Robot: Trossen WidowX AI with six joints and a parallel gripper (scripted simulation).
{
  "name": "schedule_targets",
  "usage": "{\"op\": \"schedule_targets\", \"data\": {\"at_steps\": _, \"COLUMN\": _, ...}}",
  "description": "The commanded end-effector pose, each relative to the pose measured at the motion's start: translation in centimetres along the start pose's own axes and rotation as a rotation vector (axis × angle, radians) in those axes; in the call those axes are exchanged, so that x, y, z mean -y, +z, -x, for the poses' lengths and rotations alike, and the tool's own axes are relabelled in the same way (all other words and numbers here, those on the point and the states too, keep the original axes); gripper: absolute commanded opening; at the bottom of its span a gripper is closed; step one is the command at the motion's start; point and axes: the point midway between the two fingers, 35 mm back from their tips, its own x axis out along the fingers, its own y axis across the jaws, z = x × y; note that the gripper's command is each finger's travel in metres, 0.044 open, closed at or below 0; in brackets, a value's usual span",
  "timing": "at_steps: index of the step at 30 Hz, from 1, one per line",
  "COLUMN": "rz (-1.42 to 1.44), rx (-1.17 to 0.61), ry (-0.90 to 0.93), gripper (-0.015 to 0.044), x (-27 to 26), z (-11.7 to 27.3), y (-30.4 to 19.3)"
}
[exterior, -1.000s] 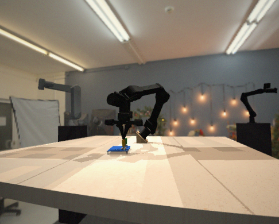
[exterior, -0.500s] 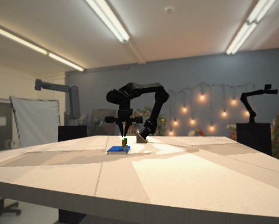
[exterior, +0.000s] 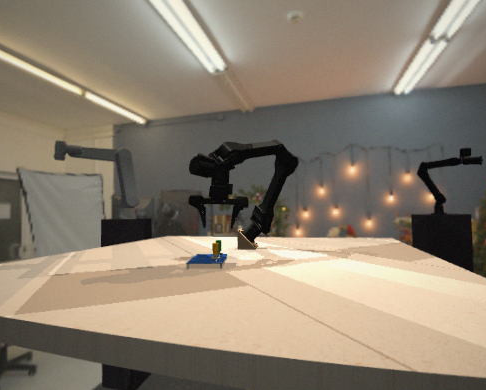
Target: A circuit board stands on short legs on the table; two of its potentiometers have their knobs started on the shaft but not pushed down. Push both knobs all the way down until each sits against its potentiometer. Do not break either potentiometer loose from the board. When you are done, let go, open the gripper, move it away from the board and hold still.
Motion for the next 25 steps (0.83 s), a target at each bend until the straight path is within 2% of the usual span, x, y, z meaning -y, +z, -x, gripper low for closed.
{"op": "schedule_targets", "data": {"at_steps": 1, "rz": 0.003, "rx": -0.008, "ry": 0.006, "gripper": 0.0440, "x": -0.8, "z": 0.9, "y": -4.6}}
{"op": "schedule_targets", "data": {"at_steps": 5, "rz": 0.005, "rx": -0.009, "ry": 0.015, "gripper": 0.0440, "x": -1.7, "z": 1.1, "y": -8.0}}
{"op": "schedule_targets", "data": {"at_steps": 25, "rz": 0.005, "rx": -0.009, "ry": 0.015, "gripper": 0.0440, "x": -1.7, "z": 1.1, "y": -8.0}}
